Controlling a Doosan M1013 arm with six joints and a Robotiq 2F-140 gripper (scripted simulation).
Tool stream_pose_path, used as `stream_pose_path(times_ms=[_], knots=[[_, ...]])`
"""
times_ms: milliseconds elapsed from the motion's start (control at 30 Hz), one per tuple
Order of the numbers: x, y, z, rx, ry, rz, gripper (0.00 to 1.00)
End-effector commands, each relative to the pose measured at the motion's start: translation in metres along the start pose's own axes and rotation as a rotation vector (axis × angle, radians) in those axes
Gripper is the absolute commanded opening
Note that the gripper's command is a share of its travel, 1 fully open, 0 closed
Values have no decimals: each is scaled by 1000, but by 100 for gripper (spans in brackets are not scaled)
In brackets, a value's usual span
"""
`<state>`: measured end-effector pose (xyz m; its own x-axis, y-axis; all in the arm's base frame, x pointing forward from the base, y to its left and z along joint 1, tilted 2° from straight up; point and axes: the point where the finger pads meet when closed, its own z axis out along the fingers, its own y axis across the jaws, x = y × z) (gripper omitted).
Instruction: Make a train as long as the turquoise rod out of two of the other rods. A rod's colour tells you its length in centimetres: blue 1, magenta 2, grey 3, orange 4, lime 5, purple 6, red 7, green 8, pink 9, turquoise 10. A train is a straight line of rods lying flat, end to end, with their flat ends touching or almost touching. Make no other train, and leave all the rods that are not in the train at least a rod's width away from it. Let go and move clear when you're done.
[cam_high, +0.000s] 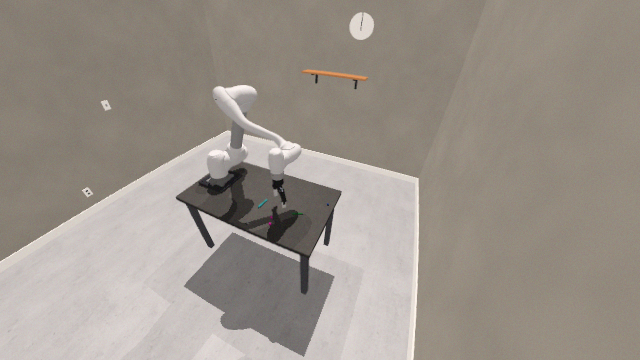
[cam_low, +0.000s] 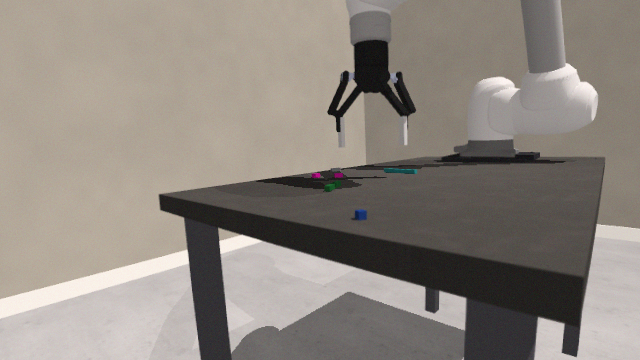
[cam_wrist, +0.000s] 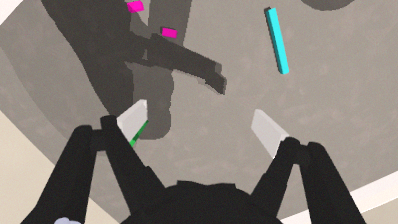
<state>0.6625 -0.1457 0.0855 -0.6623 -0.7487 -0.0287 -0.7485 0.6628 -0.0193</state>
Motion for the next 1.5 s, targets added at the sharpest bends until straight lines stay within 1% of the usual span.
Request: stream_pose_path(times_ms=[0,200,267,300,400,767,833,900,1000,1133,1467], knots=[[-14,-11,0,-7,-9,-167,100],[-36,-27,0,-6,-10,-420,100],[-36,-27,0,-6,-10,-420,100],[-45,-34,0,-5,-10,-530,100],[-53,-39,0,-5,-10,-621,100],[-96,-65,3,-2,-11,-1088,100],[-96,-65,3,-2,-11,-1088,100],[-107,-71,4,-2,-12,-1212,100],[-117,-76,5,-1,-12,-1321,100],[-123,-79,5,-1,-12,-1386,100],[-124,-79,5,0,-12,-1389,100]])
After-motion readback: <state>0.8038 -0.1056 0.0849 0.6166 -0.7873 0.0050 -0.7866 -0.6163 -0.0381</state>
